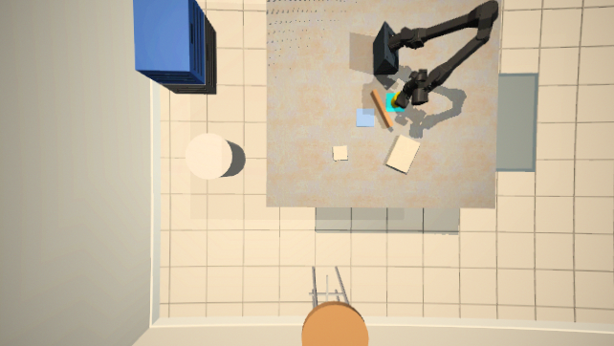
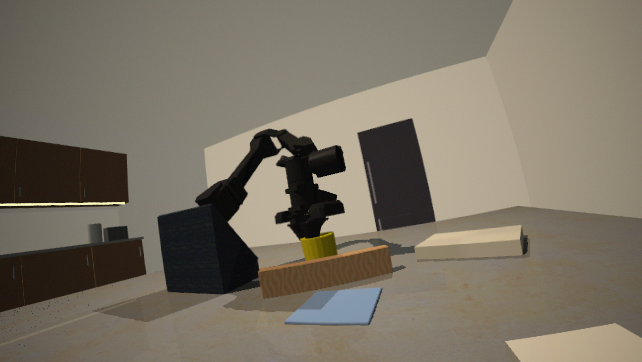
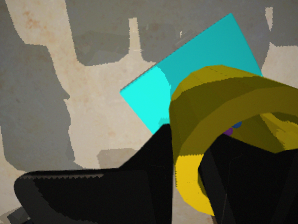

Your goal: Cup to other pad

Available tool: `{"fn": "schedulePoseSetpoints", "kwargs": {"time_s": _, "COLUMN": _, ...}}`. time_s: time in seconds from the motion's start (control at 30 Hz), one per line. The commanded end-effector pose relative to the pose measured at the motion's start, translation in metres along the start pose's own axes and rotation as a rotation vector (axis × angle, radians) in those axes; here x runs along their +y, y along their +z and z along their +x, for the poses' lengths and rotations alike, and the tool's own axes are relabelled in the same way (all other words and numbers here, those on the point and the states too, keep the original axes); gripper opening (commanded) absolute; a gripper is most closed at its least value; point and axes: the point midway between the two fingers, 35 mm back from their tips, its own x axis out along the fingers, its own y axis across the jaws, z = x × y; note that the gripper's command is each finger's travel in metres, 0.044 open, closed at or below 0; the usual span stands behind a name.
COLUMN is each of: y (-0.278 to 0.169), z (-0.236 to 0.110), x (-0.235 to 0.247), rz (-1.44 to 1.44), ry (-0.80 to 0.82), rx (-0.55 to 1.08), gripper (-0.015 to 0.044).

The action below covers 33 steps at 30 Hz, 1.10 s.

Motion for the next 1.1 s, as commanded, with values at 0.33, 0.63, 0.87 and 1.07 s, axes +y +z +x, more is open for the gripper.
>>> {"fn": "schedulePoseSetpoints", "kwargs": {"time_s": 0.33, "y": 0.0, "z": 0.0, "x": 0.0, "rz": -0.001, "ry": 0.0, "rx": 0.0, "gripper": 0.0146}}
{"fn": "schedulePoseSetpoints", "kwargs": {"time_s": 0.63, "y": 0.0, "z": -0.008, "x": -0.001, "rz": 0.001, "ry": -0.001, "rx": 0.002, "gripper": 0.0146}}
{"fn": "schedulePoseSetpoints", "kwargs": {"time_s": 0.87, "y": -0.001, "z": -0.016, "x": -0.001, "rz": 0.003, "ry": -0.001, "rx": 0.003, "gripper": 0.0146}}
{"fn": "schedulePoseSetpoints", "kwargs": {"time_s": 1.07, "y": -0.002, "z": -0.023, "x": -0.001, "rz": 0.005, "ry": 0.0, "rx": 0.004, "gripper": 0.0146}}
